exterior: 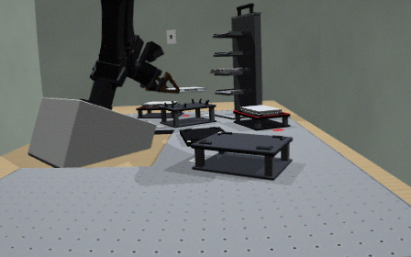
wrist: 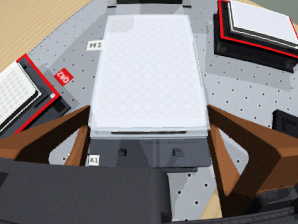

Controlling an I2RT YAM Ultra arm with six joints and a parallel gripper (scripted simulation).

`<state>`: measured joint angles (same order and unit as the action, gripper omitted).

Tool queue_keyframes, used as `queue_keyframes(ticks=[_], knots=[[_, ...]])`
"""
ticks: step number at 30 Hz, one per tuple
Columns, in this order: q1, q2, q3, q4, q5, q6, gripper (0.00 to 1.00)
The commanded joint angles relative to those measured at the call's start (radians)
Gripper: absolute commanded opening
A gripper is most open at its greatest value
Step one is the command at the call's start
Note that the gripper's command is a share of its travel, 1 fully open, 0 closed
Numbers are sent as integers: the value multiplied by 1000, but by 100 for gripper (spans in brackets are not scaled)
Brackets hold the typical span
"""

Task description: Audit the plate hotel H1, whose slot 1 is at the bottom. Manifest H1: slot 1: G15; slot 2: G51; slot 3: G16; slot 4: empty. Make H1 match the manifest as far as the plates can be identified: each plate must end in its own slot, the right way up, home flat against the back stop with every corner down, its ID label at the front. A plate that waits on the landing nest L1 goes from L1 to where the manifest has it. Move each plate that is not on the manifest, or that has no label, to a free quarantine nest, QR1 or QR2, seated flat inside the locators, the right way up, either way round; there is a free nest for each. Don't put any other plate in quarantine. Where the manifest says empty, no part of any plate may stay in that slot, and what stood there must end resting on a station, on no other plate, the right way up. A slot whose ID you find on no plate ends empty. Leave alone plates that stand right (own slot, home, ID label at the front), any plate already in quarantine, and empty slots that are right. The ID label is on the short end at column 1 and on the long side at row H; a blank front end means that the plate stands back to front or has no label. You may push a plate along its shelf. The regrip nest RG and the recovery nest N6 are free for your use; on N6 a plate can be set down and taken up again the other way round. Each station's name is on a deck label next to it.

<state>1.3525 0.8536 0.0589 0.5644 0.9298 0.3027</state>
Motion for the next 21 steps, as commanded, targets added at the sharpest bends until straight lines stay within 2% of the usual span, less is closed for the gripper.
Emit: queue_keyframes(ticks=[1,21], knots=[[1,-3,7,-4,6,1,86],[-92,38,45,25,-86,-32,86]])
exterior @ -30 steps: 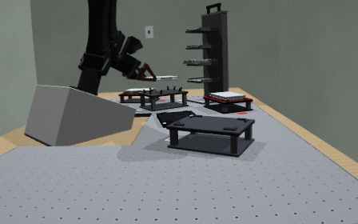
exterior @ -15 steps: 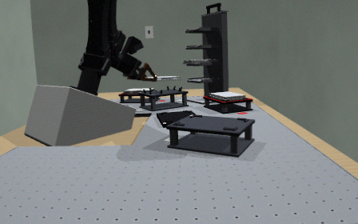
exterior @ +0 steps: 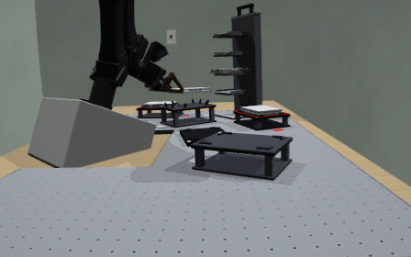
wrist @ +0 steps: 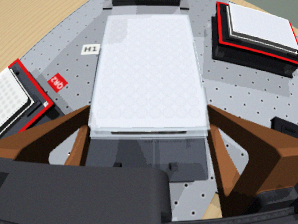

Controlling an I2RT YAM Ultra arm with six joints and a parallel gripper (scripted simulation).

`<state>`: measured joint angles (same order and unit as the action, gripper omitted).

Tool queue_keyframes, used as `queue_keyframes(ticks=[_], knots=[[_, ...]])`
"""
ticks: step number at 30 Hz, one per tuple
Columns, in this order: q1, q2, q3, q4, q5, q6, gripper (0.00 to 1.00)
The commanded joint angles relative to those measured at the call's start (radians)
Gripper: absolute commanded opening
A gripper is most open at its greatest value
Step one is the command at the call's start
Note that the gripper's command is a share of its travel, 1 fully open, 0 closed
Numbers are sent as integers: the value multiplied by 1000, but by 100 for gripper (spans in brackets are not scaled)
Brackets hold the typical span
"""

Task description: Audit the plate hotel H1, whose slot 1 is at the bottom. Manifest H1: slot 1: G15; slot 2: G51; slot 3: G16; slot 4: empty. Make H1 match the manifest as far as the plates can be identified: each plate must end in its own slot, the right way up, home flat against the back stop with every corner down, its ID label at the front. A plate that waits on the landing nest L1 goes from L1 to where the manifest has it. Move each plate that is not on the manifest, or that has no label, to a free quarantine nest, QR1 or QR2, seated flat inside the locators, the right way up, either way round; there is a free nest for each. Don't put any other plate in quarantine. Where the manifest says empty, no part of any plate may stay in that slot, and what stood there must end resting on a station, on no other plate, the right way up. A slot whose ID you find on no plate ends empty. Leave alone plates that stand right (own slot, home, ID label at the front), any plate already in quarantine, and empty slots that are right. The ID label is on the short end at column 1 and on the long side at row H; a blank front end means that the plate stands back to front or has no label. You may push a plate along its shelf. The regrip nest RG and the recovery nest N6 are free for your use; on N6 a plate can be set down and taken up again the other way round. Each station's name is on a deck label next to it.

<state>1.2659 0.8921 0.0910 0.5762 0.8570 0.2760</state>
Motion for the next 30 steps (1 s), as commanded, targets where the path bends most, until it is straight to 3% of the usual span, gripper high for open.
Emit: queue_keyframes(ticks=[1,30], knots=[[-11,2,15,14,-18,-7,86],[-129,77,78,50,-133,-39,86]])
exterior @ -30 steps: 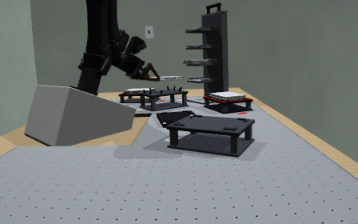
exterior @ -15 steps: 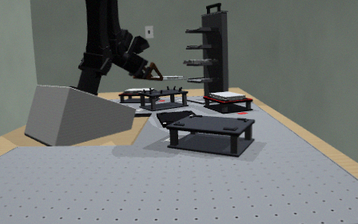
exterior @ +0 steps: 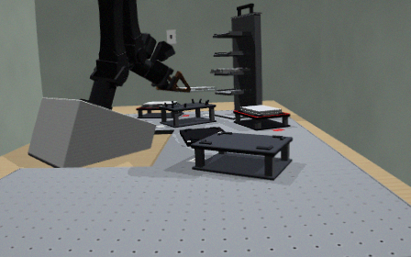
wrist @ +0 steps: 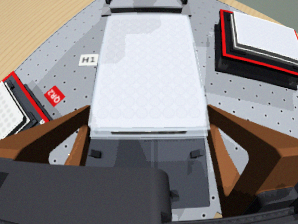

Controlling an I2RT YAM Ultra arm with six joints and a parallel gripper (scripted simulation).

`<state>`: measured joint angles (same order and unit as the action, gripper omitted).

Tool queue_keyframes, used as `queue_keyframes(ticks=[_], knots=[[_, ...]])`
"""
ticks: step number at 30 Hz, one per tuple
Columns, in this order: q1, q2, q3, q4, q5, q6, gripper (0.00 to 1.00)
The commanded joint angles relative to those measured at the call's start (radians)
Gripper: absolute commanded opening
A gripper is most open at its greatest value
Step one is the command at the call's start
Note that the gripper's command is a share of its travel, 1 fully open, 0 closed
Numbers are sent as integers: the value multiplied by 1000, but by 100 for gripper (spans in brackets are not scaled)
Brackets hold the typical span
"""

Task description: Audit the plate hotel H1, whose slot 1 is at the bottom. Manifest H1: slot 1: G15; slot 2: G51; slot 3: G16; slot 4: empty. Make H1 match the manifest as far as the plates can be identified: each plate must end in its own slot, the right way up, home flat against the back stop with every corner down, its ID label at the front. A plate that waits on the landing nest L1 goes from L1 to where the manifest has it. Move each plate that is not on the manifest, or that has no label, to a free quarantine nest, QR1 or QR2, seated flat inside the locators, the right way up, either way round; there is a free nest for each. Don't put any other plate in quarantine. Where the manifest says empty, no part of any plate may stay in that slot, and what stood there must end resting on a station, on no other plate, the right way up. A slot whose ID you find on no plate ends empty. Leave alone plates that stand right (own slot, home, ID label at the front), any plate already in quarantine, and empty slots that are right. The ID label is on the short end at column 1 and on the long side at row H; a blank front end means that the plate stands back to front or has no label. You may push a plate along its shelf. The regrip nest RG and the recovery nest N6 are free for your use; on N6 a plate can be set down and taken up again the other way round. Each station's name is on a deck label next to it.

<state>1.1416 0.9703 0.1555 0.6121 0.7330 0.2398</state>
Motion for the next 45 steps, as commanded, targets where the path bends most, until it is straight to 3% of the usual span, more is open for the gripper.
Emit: queue_keyframes(ticks=[1,45], knots=[[-9,2,16,15,-14,-3,86],[-147,123,125,46,-150,-34,86]])
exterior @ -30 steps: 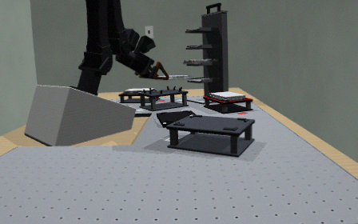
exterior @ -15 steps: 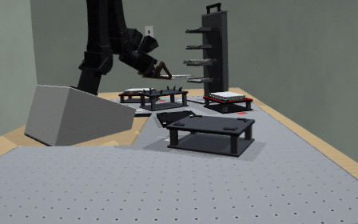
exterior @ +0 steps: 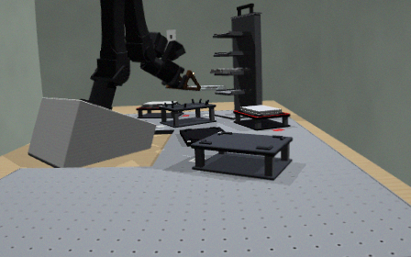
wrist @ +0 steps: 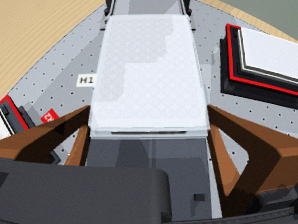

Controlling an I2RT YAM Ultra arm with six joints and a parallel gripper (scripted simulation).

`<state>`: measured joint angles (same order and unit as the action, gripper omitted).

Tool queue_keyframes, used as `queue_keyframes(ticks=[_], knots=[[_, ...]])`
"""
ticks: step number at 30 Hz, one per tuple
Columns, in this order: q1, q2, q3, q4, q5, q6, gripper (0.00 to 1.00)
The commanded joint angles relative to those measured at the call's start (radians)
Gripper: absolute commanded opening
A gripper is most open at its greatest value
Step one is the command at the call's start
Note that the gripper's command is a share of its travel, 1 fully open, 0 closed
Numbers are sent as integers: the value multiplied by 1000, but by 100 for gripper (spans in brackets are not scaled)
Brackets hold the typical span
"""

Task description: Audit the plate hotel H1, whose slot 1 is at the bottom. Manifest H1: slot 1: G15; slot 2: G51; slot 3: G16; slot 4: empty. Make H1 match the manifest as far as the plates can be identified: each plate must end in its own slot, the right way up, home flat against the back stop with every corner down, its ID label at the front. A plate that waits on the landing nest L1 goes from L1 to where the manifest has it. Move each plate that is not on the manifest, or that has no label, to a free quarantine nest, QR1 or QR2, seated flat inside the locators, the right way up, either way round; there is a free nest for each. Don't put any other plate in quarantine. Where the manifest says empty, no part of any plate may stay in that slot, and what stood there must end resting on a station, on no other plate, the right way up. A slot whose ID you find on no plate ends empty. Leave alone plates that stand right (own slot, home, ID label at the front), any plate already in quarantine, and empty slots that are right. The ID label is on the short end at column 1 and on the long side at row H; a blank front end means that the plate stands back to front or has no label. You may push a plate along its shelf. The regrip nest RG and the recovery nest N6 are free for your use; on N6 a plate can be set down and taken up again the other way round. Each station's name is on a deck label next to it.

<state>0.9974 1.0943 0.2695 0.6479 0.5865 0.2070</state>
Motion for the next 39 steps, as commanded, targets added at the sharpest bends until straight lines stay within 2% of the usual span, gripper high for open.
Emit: queue_keyframes(ticks=[1,17,39], knots=[[-6,3,14,11,-7,-1,86],[-46,44,56,15,-46,-9,86],[-46,52,54,26,-47,-9,86]])
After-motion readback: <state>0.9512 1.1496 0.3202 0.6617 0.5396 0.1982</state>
